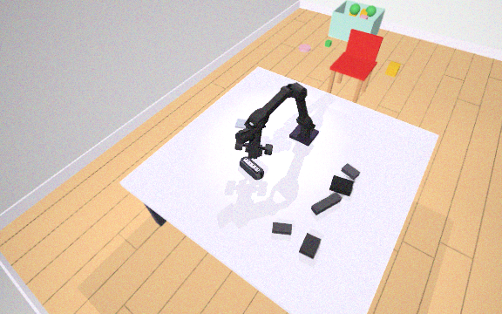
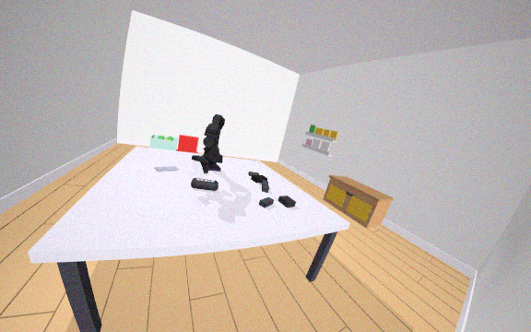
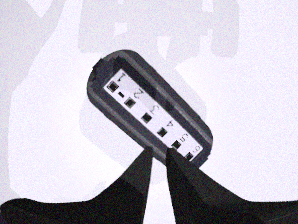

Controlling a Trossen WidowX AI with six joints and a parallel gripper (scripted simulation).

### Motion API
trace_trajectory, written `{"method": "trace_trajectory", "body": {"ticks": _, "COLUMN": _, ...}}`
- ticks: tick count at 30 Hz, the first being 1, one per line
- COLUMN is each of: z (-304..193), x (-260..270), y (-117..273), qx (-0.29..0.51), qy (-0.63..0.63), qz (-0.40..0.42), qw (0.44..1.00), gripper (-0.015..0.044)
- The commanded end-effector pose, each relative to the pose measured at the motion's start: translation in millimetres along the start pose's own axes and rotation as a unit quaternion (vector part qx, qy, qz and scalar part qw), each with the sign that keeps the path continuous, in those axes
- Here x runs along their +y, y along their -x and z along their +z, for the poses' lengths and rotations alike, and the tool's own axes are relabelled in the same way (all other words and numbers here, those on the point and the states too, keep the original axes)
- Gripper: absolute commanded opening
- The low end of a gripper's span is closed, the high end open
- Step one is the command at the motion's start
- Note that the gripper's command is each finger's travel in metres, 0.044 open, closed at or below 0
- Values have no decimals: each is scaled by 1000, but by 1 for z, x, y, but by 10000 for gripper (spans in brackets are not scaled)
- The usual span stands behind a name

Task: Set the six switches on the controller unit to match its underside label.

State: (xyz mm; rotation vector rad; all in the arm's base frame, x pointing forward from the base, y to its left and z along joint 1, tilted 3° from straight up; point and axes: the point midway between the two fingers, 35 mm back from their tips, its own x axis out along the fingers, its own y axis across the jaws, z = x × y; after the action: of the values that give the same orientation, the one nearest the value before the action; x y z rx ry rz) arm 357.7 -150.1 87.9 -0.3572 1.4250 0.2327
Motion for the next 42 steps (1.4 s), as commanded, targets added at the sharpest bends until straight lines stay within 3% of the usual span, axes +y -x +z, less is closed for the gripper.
{"method": "trace_trajectory", "body": {"ticks": 1, "z": -5, "x": 4, "y": 4, "qx": -14, "qy": -104, "qz": -6, "qw": 994, "gripper": 0}}
{"method": "trace_trajectory", "body": {"ticks": 10, "z": -18, "x": 13, "y": 17, "qx": -63, "qy": -373, "qz": -16, "qw": 926, "gripper": 0}}
{"method": "trace_trajectory", "body": {"ticks": 28, "z": -18, "x": 13, "y": 17, "qx": -64, "qy": -378, "qz": -16, "qw": 923, "gripper": 0}}
{"method": "trace_trajectory", "body": {"ticks": 32, "z": -18, "x": 9, "y": 17, "qx": -55, "qy": -334, "qz": -17, "qw": 941, "gripper": 105}}
{"method": "trace_trajectory", "body": {"ticks": 42, "z": -15, "x": -17, "y": 12, "qx": 0, "qy": -24, "qz": -2, "qw": 1000, "gripper": 368}}
